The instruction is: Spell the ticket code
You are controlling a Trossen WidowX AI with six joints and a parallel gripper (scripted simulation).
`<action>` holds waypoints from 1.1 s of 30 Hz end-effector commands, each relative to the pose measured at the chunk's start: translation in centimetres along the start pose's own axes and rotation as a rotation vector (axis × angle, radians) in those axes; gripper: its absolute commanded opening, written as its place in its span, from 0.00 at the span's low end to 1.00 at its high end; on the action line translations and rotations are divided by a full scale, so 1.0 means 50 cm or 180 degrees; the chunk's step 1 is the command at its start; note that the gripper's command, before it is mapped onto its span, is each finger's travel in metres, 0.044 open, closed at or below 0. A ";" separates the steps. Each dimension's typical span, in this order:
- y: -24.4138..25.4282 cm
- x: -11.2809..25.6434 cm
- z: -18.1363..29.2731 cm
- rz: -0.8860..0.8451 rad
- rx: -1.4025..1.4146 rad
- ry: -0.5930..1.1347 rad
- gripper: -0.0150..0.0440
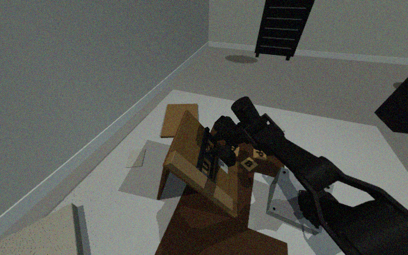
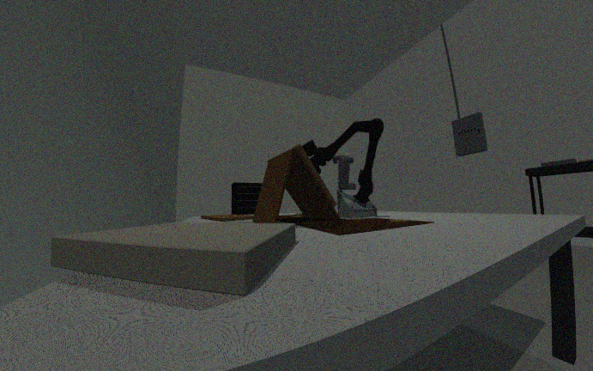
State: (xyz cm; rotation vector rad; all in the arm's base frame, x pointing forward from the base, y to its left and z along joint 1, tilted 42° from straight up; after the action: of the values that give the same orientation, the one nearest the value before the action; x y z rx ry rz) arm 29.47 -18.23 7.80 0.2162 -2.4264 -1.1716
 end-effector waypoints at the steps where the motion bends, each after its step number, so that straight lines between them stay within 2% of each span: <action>1: 0.006 0.001 0.000 0.0018 -0.0002 -0.0011 0.25; 33: 0.038 0.001 0.008 0.0017 -0.0005 -0.0011 0.25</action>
State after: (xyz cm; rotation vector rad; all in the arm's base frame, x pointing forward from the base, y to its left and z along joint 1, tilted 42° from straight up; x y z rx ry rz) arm 29.39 -16.87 8.89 0.2165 -2.4245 -1.1733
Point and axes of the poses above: the point midway between the two fingers, 35 mm back from their tips, its own x axis back along the fingers, its own y axis across the jaws, z = x × y, the point moved 1 cm from there along x, back along the fingers, and after that the axes turned 13 degrees about -x, right-handed, at the moved point
